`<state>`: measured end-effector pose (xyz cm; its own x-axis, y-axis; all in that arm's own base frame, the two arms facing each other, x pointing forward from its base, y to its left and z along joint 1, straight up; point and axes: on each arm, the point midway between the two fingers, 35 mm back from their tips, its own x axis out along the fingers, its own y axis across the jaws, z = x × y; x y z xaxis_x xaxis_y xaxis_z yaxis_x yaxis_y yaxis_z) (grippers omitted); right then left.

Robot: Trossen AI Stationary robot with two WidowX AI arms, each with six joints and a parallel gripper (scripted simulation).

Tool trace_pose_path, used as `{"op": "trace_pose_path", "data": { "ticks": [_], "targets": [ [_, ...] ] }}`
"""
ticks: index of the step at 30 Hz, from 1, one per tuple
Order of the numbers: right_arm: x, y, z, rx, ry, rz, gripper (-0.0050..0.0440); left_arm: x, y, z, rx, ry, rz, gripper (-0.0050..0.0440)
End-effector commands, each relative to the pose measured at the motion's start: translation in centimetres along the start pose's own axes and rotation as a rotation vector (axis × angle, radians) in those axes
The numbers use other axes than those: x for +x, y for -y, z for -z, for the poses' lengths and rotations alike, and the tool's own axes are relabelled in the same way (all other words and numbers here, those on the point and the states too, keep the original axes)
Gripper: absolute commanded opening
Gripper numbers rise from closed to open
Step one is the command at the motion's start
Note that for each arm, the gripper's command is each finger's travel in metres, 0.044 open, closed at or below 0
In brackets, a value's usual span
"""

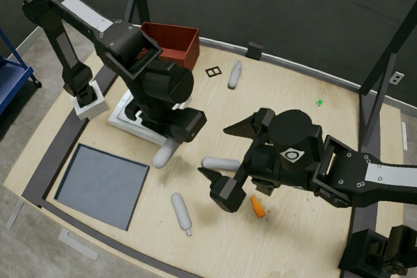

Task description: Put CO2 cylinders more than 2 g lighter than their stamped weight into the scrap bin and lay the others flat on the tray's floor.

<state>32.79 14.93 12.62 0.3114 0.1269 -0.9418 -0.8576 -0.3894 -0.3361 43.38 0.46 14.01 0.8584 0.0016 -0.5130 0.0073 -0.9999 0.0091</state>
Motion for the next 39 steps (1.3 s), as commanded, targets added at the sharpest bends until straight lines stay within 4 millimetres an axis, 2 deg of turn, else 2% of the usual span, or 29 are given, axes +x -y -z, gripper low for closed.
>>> {"op": "trace_pose_path", "data": {
  "ticks": [1, 4, 9, 15, 17, 32, 34, 39],
  "targets": [
    [-1.55, 1.34, 0.07, -0.004, 0.0, 0.053, -0.005, -0.32, 0.04, 0.97, 0.004, -0.025, 0.0, 0.044],
    [-1.55, 1.37, 0.06, -0.004, 0.0, 0.054, -0.005, -0.32, 0.04, 0.97, 0.004, -0.025, 0.0, 0.044],
    [-1.65, 1.4, 0.08, 0.105, 0.004, 0.058, -0.005, -0.32, 0.04, 0.97, 0.004, -0.025, 0.0, 0.044],
    [-1.51, 1.04, 0.12, 0.432, 0.013, 0.05, -0.005, -0.32, 0.04, 0.97, 0.004, -0.025, 0.0, 0.044],
    [-1.51, 1.04, 0.12, 0.432, 0.013, 0.05, -0.005, -0.32, 0.04, 0.97, 0.004, -0.025, 0.0, 0.044],
    [-1.67, 1.04, 0.16, 1.178, 0.039, 0.047, -0.005, -0.32, 0.04, 0.97, 0.004, -0.025, 0.0, 0.044],
    [-1.67, 1.04, 0.16, 1.178, 0.039, 0.047, -0.005, -0.32, 0.04, 0.97, 0.004, -0.025, 0.0, 0.044],
    [-1.65, 1.01, 0.16, 1.457, 0.048, 0.04, -0.005, -0.32, 0.04, 0.97, 0.004, -0.025, 0.0, 0.044]
  ]
}}
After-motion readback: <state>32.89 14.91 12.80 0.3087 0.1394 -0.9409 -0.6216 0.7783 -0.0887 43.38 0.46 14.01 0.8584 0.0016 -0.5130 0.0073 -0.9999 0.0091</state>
